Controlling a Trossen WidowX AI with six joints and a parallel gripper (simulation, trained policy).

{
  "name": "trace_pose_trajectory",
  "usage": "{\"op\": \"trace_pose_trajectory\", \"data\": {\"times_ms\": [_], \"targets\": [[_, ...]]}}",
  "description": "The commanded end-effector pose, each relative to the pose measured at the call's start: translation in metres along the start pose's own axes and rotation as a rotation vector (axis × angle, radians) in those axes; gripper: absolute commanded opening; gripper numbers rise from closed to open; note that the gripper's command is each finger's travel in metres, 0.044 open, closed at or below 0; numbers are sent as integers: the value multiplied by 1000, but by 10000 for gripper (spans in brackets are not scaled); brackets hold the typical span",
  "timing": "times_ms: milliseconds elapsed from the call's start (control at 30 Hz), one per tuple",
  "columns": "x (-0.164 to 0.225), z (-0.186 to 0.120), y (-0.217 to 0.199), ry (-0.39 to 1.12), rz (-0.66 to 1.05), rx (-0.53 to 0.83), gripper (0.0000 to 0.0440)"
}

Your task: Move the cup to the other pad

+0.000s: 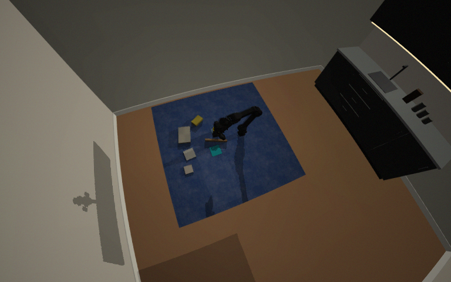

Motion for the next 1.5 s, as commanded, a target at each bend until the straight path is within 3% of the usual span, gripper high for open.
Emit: {"op": "trace_pose_trajectory", "data": {"times_ms": [0,533,1467], "targets": [[1,2,1,51,8,24,114],[8,3,-5,273,-2,176,136],[15,18,-42,628,-81,420,129]]}}
Point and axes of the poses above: the point midway between the two fingers, 35 mm back from their tips, its own z axis out along the fingers, its own y axis across the jaws, x = y × z, the point moved 6 cm from there along -z, back along the fingers, and after that the axes turned 13 degrees about z, right-handed, at the moved point
